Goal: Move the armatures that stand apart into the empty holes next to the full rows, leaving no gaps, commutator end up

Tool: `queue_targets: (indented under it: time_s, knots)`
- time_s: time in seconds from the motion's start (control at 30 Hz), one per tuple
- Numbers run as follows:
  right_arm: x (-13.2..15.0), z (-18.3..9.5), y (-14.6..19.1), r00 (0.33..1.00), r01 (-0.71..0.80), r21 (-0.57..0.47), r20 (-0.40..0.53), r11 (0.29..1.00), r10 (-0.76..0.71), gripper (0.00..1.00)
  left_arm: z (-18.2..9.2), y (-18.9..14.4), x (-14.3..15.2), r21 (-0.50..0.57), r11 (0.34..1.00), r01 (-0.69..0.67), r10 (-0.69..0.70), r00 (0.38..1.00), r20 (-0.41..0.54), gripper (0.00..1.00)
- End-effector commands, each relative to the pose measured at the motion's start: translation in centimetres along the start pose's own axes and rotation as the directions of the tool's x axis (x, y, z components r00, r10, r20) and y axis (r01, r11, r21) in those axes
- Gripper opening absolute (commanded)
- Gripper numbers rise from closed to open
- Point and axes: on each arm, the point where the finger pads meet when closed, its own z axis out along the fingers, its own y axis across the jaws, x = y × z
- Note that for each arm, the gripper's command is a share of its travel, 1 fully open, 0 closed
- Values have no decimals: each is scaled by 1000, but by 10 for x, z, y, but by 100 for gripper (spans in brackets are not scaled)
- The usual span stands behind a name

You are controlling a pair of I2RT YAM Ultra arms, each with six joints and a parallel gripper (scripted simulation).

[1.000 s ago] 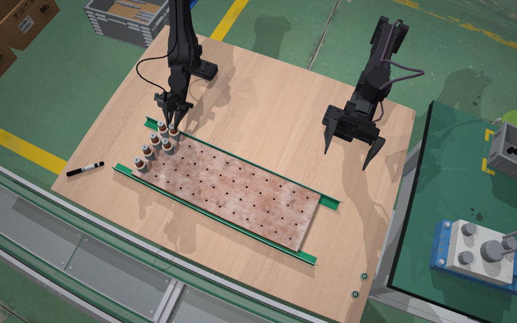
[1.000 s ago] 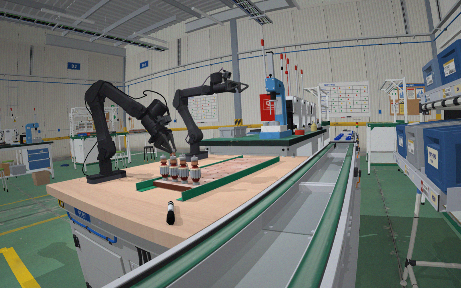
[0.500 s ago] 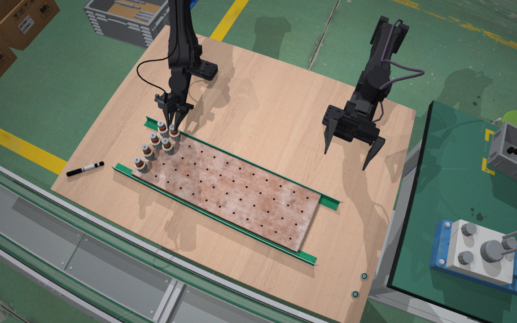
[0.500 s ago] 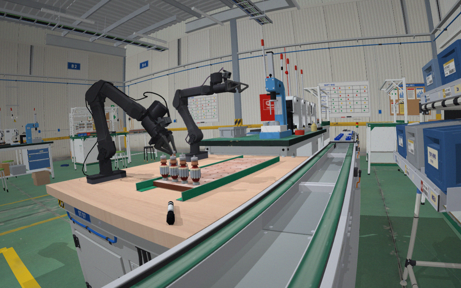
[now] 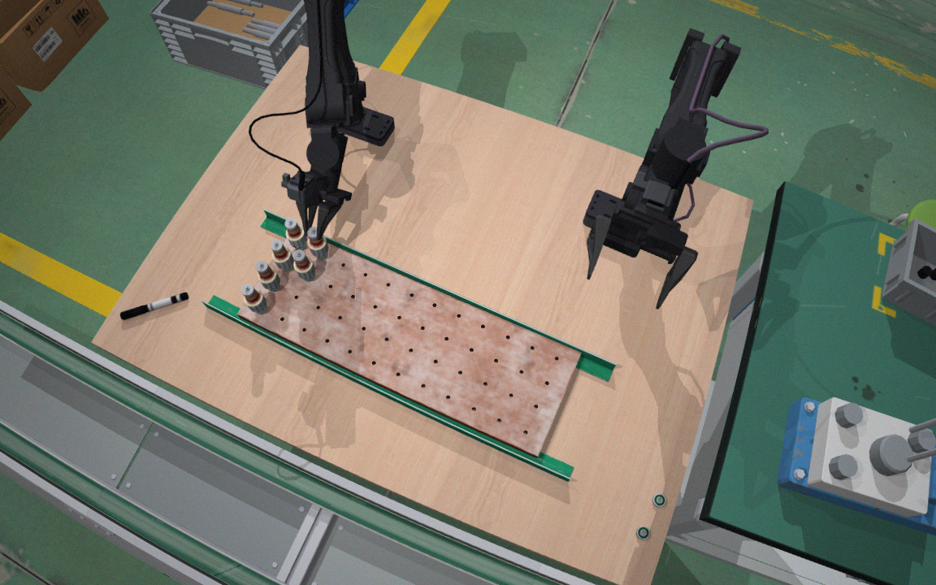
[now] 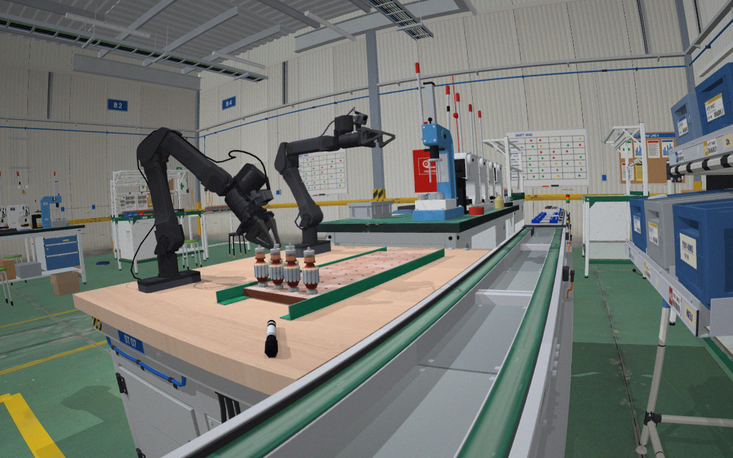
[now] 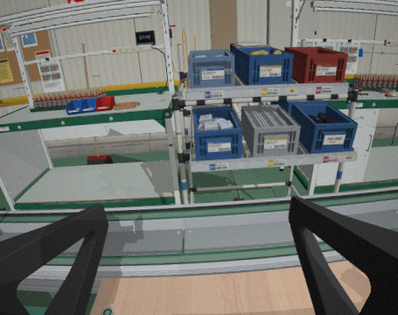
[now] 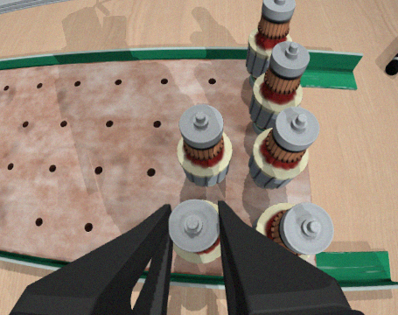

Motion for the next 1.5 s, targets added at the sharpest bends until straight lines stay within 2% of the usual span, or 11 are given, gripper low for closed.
queue_targets:
  time_s: [0.0,0.07,0.1,0.33,1.17,1.37,1.47]
  knots:
    - [-28,-2,1,996,-30,-12,89,999,30,1,-1,-4,-17,15,1000,-4,3,1000,28,100]
    - [-23,0,-1,996,-25,-5,83,1000,26,1,-1,-4,-17,15,1000,-4,3,1000,28,100]
    - [-27,-2,2,995,-23,-11,94,1000,23,37,-1,-4,-17,15,1000,-4,3,1000,28,100]
    - [-37,-8,10,993,-15,-23,117,1000,17,37,-1,-4,-17,15,1000,-4,3,1000,28,100]
    - [-35,-7,9,994,-12,-21,109,1000,15,37,-1,-4,-17,15,1000,-4,3,1000,28,100]
    - [-43,-16,9,992,-18,-26,124,1000,21,37,-1,-4,-17,15,1000,-4,3,1000,28,100]
    - [-36,-16,7,995,-11,-17,98,1000,13,37,-1,-4,-17,15,1000,-4,3,1000,28,100]
